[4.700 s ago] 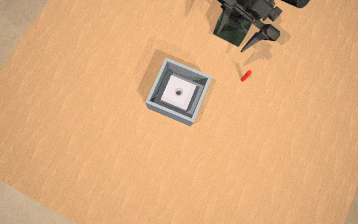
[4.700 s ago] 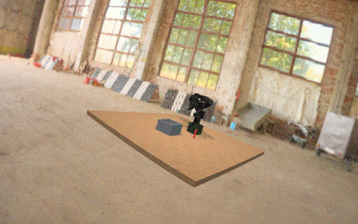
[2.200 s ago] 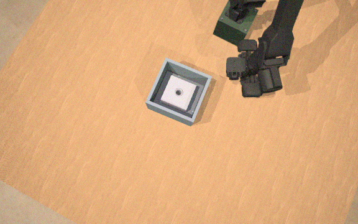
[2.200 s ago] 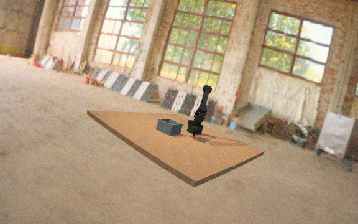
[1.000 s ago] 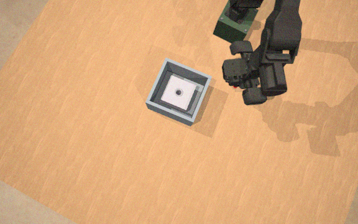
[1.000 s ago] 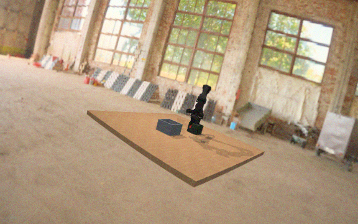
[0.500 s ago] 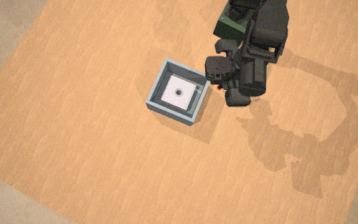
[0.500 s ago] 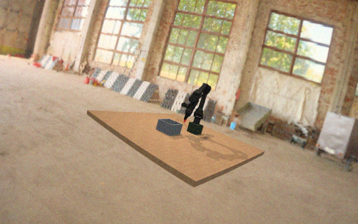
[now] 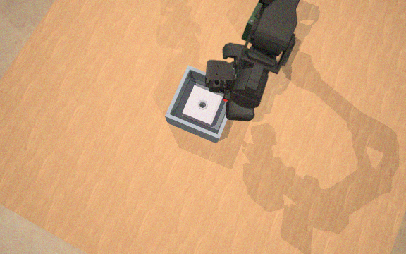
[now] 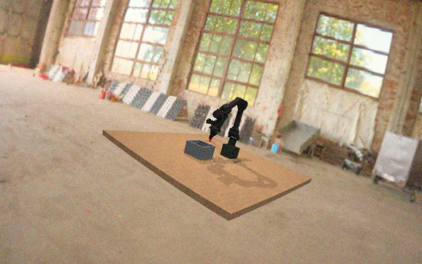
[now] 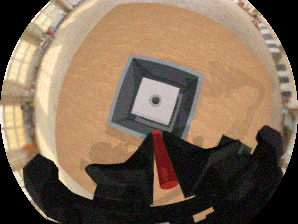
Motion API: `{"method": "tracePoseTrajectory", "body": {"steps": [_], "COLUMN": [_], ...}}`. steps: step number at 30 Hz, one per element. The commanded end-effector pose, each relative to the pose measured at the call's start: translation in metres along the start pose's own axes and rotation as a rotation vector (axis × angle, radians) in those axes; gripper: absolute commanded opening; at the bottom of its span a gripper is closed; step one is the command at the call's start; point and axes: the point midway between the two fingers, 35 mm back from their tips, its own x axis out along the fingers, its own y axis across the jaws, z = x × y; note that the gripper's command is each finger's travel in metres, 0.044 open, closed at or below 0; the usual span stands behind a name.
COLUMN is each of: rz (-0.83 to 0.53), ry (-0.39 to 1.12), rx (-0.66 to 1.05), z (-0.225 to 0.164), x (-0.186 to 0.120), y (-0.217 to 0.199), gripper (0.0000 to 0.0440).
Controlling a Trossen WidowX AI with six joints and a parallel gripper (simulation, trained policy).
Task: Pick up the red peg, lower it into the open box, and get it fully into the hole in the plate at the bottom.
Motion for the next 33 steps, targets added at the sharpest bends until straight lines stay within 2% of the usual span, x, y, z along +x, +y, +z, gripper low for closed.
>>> {"method": "tracePoseTrajectory", "body": {"steps": [1, 11, 21, 23, 28, 33], "rz": [-0.003, -0.016, -0.049, -0.059, -0.084, -0.102], "ry": [0.002, 0.02, 0.066, 0.073, 0.088, 0.092], "rx": [0.027, 0.084, 0.101, 0.095, 0.069, 0.062], "z": [0.015, 0.04, 0.045, 0.045, 0.045, 0.05], "x": [0.009, 0.031, 0.061, 0.068, 0.082, 0.089], "y": [-0.001, -0.005, -0.009, -0.011, -0.014, -0.012], "gripper": [0.0001, 0.0012, 0.002, 0.0041, 0.0158, 0.0172]}}
